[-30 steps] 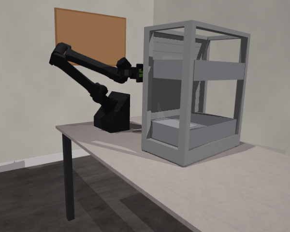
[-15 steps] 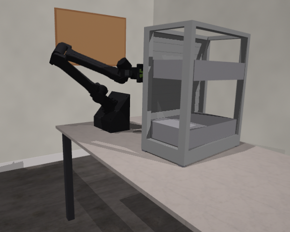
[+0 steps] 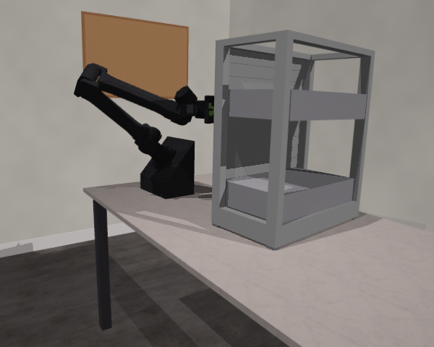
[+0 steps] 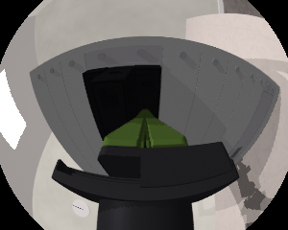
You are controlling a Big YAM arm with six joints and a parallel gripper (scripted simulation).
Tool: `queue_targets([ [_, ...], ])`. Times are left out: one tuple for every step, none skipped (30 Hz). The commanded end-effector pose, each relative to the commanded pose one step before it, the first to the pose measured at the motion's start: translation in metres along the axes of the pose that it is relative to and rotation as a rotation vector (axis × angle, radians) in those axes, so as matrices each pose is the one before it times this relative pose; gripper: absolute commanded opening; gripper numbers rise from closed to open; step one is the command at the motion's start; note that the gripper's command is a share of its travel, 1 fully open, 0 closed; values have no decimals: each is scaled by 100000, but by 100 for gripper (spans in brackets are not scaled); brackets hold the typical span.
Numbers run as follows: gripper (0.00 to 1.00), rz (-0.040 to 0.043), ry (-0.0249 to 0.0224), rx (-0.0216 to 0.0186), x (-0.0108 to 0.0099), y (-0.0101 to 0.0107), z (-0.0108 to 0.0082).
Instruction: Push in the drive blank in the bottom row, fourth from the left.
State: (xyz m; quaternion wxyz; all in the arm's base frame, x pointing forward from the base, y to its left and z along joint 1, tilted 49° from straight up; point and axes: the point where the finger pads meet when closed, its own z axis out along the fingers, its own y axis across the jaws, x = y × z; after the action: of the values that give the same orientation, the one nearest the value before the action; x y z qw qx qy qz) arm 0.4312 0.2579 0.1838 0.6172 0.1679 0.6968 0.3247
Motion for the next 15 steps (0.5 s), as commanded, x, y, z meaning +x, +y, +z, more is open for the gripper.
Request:
queue_targets([
  [0, -213, -3624, 1768, -1245, 56, 2748],
  [0, 0, 0, 0, 0, 0, 0],
  [0, 0, 0, 0, 0, 0, 0],
  [0, 0, 0, 0, 0, 0, 0],
  [0, 2, -8, 9, -2, -1, -9],
  [0, 11, -51, 55, -10, -8, -61],
  [0, 28, -87, 91, -18, -12, -149],
  [0, 215, -263, -240, -72, 64, -262],
  [0, -380, 701, 610, 286, -558, -867],
  [0, 0, 0, 0, 0, 0, 0],
  [0, 0, 0, 0, 0, 0, 0],
  [0, 125, -48, -57, -303, -408, -1545],
  [0, 339, 1735, -2787, 890, 1201, -1147],
  [0, 358, -312, -258, -92, 45, -752],
  [0, 168, 12, 34, -13, -30, -846],
])
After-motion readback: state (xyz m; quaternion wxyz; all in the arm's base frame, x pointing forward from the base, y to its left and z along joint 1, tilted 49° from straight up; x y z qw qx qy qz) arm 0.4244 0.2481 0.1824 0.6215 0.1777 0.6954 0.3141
